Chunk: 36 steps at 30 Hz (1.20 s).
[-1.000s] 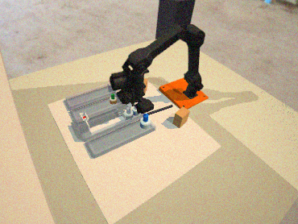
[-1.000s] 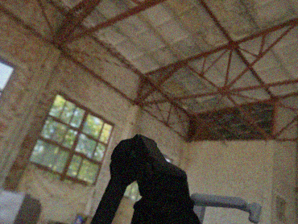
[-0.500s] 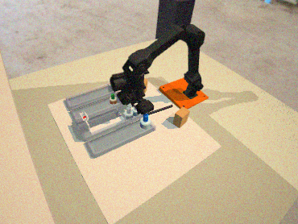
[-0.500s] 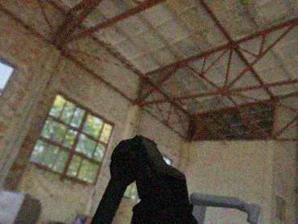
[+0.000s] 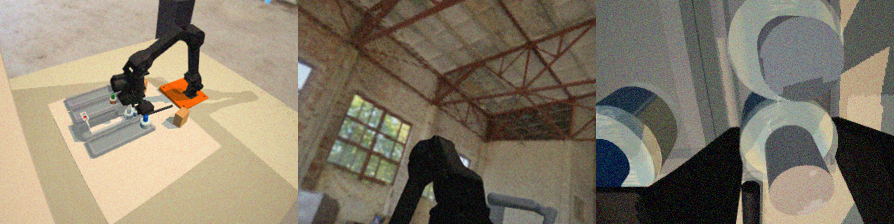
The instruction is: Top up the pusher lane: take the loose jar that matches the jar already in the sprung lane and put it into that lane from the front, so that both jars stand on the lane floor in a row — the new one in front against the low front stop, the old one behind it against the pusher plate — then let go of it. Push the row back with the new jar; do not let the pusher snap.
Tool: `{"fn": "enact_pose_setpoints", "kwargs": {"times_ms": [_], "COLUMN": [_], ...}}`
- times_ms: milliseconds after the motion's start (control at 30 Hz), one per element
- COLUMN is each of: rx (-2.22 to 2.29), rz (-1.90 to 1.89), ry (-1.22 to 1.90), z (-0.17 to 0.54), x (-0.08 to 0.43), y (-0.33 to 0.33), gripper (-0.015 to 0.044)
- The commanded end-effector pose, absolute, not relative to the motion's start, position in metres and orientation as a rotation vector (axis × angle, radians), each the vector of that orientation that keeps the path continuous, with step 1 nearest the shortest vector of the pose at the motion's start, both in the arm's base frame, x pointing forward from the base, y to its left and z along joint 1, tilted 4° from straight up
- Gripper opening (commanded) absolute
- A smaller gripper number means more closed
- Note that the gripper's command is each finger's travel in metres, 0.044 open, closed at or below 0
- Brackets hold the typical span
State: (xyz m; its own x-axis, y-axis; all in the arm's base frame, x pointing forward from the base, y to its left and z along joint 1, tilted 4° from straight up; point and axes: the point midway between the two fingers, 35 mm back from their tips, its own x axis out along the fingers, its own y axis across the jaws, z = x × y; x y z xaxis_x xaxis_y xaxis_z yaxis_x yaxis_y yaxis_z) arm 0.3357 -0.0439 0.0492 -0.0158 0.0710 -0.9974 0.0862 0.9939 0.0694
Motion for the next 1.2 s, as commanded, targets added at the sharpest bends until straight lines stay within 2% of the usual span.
{"fn": "enact_pose_setpoints", "kwargs": {"times_ms": [0, 1167], "rx": [0.122, 0.122], "rz": [-0.019, -0.019], "ry": [1.572, 1.573], "z": [0.0489, 0.0489], "x": [0.3385, 0.3326], "y": [-0.0447, -0.0442], "gripper": [0.0000, 0.0000]}}
